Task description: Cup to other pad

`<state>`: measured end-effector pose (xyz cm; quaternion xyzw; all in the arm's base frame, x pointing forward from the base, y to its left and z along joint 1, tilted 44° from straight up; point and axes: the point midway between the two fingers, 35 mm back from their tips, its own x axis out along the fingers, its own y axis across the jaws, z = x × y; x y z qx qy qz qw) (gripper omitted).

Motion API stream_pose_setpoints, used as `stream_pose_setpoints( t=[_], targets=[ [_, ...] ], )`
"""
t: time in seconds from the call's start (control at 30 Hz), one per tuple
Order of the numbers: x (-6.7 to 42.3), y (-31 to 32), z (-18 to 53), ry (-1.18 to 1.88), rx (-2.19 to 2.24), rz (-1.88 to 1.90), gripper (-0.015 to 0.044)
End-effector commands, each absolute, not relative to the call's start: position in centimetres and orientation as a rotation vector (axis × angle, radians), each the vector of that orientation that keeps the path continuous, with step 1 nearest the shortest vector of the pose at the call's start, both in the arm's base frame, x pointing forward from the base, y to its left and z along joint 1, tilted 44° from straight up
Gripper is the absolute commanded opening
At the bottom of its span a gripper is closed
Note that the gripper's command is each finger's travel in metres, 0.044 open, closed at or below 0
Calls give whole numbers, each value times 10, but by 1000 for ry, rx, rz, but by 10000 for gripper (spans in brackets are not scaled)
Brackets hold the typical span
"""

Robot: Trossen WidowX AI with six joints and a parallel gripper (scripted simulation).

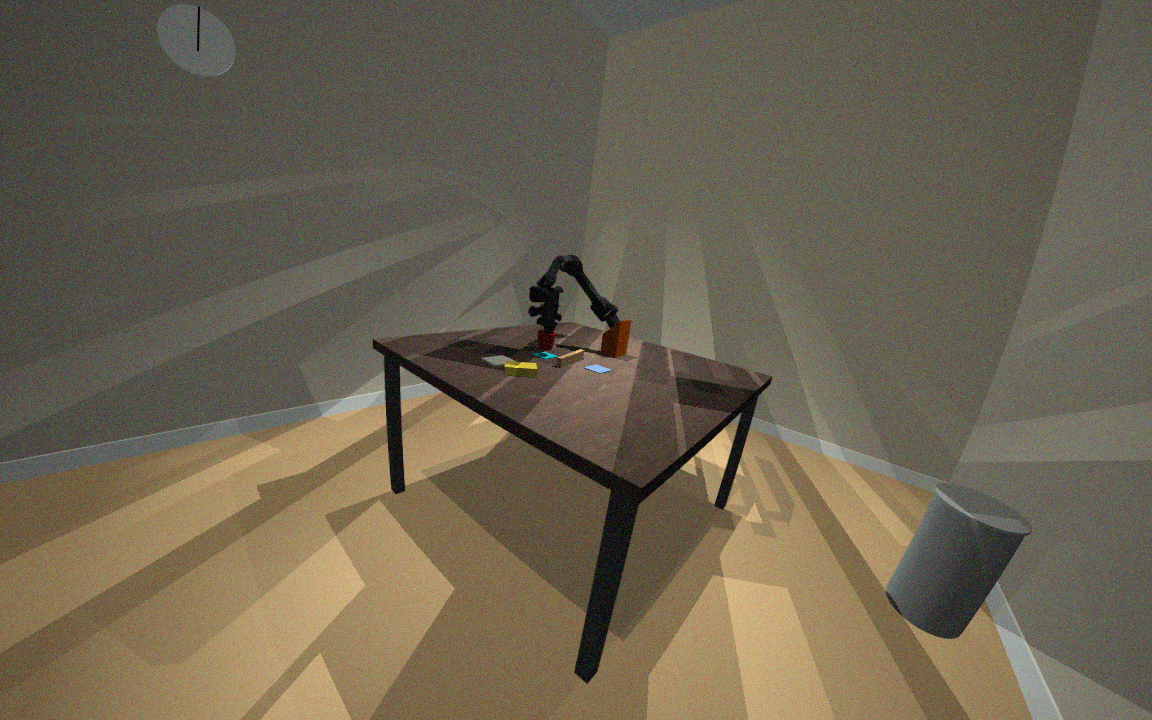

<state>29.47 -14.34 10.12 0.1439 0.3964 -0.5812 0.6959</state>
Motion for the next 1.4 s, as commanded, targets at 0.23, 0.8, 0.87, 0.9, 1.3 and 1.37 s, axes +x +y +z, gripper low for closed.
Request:
stream_pose_setpoints(
  t=[0.23,0.8,0.87,0.9,1.3,1.37],
  targets=[
    [292,-155,86,896,316,-1297,0],
    [293,-158,86,886,318,-1300,0],
    [293,-158,86,886,318,-1300,0],
    [293,-158,86,886,318,-1300,0],
    [293,-157,87,886,318,-1300,128],
    [293,-156,88,886,319,-1300,128]
  ],
)
